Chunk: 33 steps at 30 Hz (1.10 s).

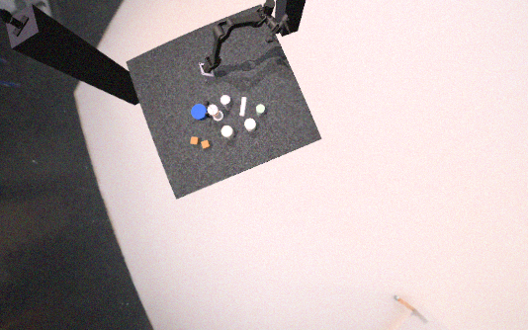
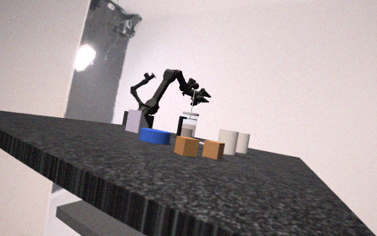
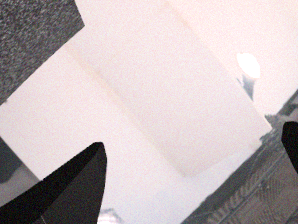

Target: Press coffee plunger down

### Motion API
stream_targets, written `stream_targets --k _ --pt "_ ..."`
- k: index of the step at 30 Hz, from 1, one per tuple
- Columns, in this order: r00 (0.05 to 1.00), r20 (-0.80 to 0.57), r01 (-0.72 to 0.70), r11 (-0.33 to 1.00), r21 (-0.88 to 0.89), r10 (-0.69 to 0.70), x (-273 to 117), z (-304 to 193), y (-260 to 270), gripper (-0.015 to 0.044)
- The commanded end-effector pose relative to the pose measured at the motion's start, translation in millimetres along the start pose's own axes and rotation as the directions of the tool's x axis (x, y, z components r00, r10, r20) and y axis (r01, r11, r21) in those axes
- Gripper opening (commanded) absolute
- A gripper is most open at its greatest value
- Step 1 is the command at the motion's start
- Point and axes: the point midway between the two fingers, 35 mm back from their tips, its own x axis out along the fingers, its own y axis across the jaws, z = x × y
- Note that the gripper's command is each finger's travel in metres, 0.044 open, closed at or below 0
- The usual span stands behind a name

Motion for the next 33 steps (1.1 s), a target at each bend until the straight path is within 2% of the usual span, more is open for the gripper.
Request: stream_targets --k 1,6,15,26,31,33 --pt "1.0 -0.002 0.003 1.0 0.0 -0.003 1 0 0 0.0426" --pt "0.998 -0.046 0.043 0.999 0.033 -0.041 25 0 7 0.044" --pt "0.996 -0.084 0.04 0.998 0.052 -0.035 110 -8 65 0.044" --pt "0.972 -0.113 -0.172 0.954 0.243 0.204 188 -88 188 0.044" --pt "0.93 -0.127 -0.265 0.867 0.421 0.346 198 -142 252 0.044" --pt "0.924 -0.152 -0.257 0.866 0.429 0.35 195 -152 255 0.044"
